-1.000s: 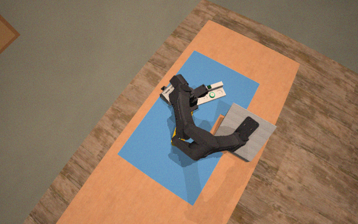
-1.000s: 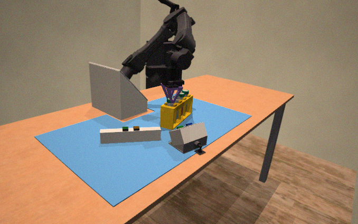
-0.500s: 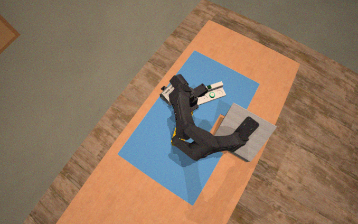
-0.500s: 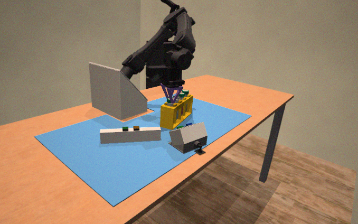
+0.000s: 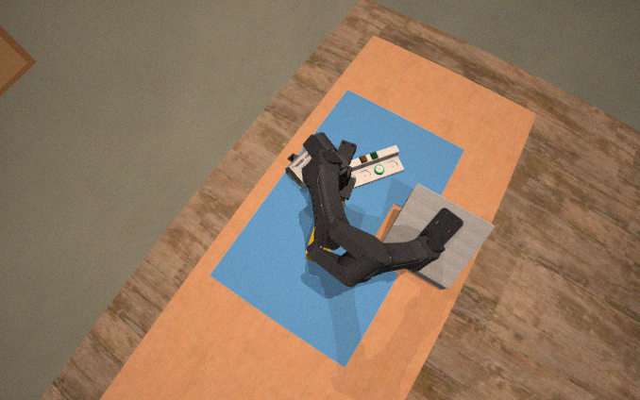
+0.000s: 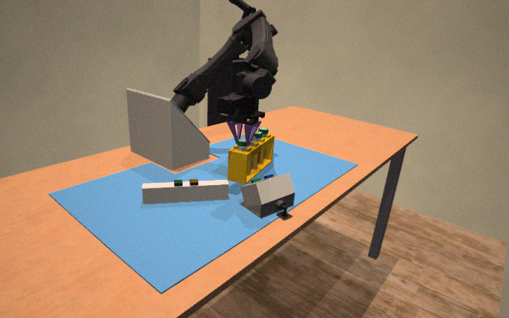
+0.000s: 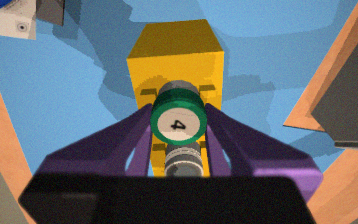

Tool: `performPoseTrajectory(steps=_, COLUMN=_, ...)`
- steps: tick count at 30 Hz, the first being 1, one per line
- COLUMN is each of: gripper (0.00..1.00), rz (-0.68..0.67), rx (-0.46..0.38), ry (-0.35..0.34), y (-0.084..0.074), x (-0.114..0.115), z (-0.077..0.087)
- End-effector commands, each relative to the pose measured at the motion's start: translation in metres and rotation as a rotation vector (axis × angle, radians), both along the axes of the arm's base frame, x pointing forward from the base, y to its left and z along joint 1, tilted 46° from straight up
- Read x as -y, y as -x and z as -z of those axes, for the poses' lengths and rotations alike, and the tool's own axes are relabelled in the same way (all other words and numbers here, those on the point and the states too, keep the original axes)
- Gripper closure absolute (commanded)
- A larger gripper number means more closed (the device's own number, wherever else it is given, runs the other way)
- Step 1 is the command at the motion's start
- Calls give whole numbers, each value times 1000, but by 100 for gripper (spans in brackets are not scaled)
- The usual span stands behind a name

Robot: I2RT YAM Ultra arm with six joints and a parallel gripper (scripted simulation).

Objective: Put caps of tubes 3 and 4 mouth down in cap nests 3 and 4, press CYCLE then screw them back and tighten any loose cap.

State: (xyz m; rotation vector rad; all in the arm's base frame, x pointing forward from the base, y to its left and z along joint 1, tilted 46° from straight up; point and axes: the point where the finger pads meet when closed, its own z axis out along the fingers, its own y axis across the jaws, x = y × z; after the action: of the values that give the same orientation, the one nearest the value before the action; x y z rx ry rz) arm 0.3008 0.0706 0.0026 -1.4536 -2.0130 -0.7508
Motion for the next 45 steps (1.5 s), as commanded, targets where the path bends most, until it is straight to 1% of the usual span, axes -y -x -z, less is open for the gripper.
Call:
performPoseTrajectory(steps=1, gripper=100, rz=-172, rx=192, ry=-24, y=-3, x=2, z=-2)
performPoseTrajectory(steps=5, gripper=100, rz=-312, rx=333, ry=-43, y=-3, x=2, z=-2)
performPoseTrajectory(steps=7, gripper=100, rz=-312, rx=333, ry=-43, y=-3, x=2, z=-2)
performPoseTrajectory(steps=22, gripper=100, rz=-838, rx=864, ry=-117, y=-3, x=3, z=-3)
performPoseTrajectory(steps=24, gripper=100, rz=-838, rx=864, ry=-117, y=-3, x=3, z=-3)
performPoseTrajectory(steps=39, gripper=100, rz=-1364, rx=1393, ry=-190, y=-3, x=3, z=-3)
performPoseTrajectory(steps=41, gripper=100, rz=-1364, rx=1393, ry=-190, y=-3, x=3, z=-3)
performPoseTrajectory(steps=45, gripper=100, rz=-1504, rx=1534, ry=-209, y=-3, x=3, z=-3)
